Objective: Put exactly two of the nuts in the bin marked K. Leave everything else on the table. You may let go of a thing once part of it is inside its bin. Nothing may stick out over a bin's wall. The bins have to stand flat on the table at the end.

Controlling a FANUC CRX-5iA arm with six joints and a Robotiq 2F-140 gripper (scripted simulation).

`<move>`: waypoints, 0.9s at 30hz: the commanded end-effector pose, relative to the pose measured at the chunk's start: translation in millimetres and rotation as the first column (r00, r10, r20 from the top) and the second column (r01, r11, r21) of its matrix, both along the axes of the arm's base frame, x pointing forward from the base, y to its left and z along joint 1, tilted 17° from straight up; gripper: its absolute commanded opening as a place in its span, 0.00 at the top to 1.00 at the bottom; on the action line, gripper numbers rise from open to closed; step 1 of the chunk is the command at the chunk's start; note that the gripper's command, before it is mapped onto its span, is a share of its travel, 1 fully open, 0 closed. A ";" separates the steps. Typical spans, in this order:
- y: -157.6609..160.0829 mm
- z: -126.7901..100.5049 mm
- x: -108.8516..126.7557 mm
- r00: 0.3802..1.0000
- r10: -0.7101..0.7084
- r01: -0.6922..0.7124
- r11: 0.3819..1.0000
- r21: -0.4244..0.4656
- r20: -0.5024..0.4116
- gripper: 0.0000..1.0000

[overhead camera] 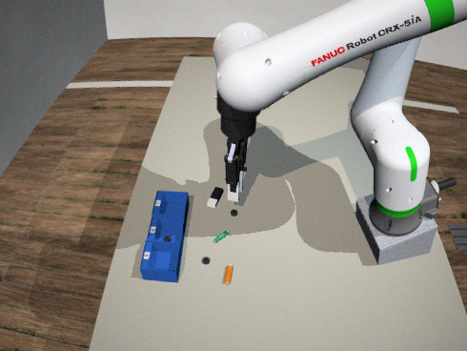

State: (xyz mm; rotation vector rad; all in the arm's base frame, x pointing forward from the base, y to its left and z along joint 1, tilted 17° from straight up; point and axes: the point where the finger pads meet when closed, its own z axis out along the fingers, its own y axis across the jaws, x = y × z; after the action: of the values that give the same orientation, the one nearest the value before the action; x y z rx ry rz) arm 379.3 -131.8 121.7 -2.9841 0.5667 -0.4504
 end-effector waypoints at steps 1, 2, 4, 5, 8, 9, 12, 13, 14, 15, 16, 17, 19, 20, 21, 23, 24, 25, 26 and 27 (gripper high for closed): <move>0.0 0.2 0.1 1.000 0.000 0.000 1.000 0.000 0.000 0.81; 0.0 0.2 0.1 1.000 0.000 0.000 1.000 0.000 0.000 0.81; 0.0 0.2 0.1 1.000 0.000 0.000 1.000 0.000 0.000 0.81; 0.1 0.2 0.1 1.000 0.000 0.000 1.000 0.000 0.000 0.81; 0.1 0.2 0.1 1.000 0.000 0.000 1.000 0.000 0.000 0.81; 0.1 0.2 0.1 1.000 0.000 0.000 1.000 0.000 0.000 0.81; 0.1 0.2 0.1 1.000 0.000 0.000 1.000 0.000 0.000 0.81; 0.1 0.2 0.1 1.000 0.000 0.000 1.000 0.000 0.000 0.81; 0.1 0.2 0.1 1.000 0.000 0.000 1.000 0.000 0.000 0.81; 0.1 0.2 0.1 1.000 0.000 0.000 1.000 0.000 0.000 0.81; 0.1 0.2 0.1 1.000 0.000 0.000 1.000 0.000 0.000 0.81; 0.1 0.2 0.1 1.000 0.000 0.000 1.000 0.000 0.000 0.81; 0.2 -3.6 1.3 1.000 0.000 0.000 1.000 0.000 0.000 0.81; 0.2 -7.4 2.5 1.000 0.000 0.000 1.000 0.000 0.000 0.81; 0.3 -11.2 3.7 1.000 0.000 0.000 1.000 0.000 0.000 0.81; 0.4 -18.9 6.1 1.000 0.000 0.000 1.000 0.000 0.000 0.81; 0.5 -22.7 7.4 1.000 0.000 0.000 1.000 0.000 0.000 0.81; 0.5 -26.5 8.6 1.000 0.000 0.000 1.000 0.000 0.000 0.81; 0.6 -30.3 9.8 1.000 0.000 0.000 1.000 0.000 0.000 0.81; 0.6 -34.1 11.1 1.000 0.000 0.000 1.000 0.000 0.000 0.81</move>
State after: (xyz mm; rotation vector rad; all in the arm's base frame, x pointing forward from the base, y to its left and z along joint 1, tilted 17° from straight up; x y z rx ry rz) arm 386.6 -131.1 96.8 -2.9841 0.5667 -0.4500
